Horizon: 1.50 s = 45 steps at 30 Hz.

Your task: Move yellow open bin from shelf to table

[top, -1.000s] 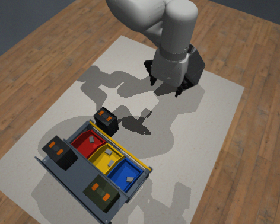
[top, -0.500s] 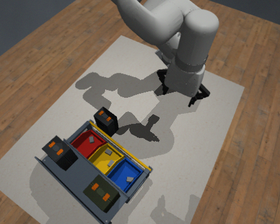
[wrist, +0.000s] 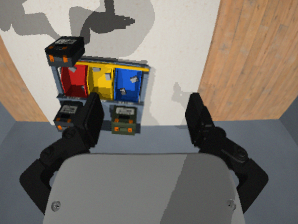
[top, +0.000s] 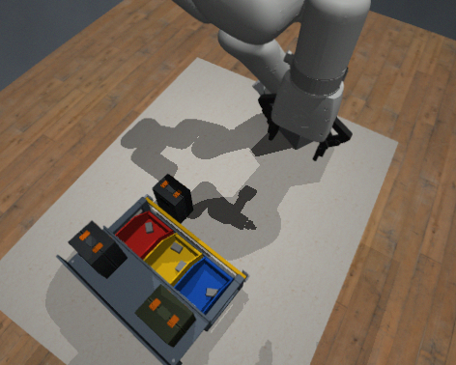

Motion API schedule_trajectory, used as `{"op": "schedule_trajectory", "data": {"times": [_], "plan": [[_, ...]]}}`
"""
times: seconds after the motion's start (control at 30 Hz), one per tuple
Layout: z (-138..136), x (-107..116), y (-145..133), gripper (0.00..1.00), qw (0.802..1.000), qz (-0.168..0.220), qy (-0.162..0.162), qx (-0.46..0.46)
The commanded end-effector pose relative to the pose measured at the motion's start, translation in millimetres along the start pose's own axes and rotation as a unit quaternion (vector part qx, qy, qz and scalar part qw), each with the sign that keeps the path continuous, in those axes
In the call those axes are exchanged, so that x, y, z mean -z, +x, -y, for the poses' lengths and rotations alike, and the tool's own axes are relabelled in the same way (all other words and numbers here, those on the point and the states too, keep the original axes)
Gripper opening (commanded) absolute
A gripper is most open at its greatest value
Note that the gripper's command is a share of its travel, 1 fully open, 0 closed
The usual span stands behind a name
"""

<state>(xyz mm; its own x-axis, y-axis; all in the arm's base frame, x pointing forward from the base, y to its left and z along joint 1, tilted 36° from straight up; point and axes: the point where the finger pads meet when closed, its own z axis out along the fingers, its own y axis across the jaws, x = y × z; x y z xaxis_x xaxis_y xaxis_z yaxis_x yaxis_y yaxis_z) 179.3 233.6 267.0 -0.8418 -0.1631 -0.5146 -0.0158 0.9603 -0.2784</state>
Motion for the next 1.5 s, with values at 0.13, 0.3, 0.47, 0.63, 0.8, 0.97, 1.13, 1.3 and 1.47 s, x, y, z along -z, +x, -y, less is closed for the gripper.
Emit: {"op": "schedule_trajectory", "data": {"times": [0.13,0.3,0.47,0.63,0.8,0.97,1.13,1.3,1.47], "plan": [[0.6,1.1,0.4,1.00,1.000,0.000,0.002,0.000],[0.6,30.7,0.6,1.00,1.000,0.000,0.003,0.000],[0.5,50.7,0.5,1.00,1.000,0.000,0.002,0.000],[0.5,50.7,0.5,1.00,1.000,0.000,0.002,0.000],[0.5,60.4,0.6,1.00,1.000,0.000,0.003,0.000],[0.3,100.4,0.6,1.00,1.000,0.000,0.002,0.000],[0.3,100.4,0.6,1.00,1.000,0.000,0.002,0.000],[0.3,100.4,0.6,1.00,1.000,0.000,0.002,0.000],[0.1,140.0,0.6,1.00,1.000,0.000,0.003,0.000]]}}
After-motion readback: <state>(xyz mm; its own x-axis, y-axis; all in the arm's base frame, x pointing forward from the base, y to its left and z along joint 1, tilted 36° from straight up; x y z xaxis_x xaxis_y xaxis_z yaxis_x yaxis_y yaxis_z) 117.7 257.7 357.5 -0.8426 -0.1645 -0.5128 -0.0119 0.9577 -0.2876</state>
